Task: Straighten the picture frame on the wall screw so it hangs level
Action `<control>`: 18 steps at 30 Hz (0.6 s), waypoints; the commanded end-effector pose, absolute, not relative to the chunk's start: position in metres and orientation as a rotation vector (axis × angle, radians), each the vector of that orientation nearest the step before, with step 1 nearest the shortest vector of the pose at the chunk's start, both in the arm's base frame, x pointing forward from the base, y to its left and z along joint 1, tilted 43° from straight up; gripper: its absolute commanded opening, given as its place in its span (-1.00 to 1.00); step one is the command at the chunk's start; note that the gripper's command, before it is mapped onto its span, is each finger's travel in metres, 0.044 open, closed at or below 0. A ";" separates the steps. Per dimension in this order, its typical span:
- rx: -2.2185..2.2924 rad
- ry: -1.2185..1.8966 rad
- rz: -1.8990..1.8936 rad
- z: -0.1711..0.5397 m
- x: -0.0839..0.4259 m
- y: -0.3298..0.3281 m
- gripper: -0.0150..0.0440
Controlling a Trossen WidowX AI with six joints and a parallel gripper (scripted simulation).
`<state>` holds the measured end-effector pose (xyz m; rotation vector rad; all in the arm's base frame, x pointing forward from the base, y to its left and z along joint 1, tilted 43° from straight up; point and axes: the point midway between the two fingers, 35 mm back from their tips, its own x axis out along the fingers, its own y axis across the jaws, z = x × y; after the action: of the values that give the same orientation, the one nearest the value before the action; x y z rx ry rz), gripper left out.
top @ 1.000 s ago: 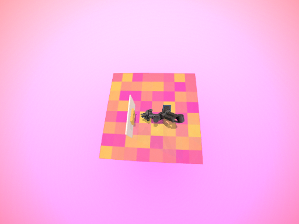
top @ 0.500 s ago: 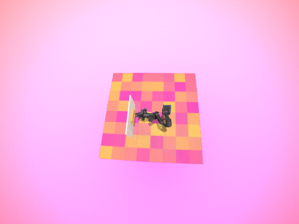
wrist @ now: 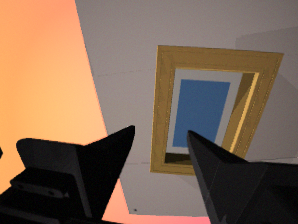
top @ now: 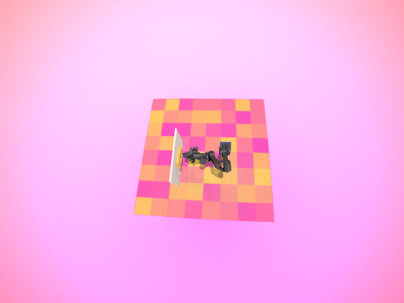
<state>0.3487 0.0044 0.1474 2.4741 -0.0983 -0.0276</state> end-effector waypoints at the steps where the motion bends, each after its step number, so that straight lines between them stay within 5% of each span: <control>1: 2.471 -0.094 -0.021 0.149 0.354 0.005 0.39; 18: 2.471 -0.095 -0.019 0.149 0.382 0.003 0.39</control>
<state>0.3762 0.0026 0.1492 2.4744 -0.1004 -0.0214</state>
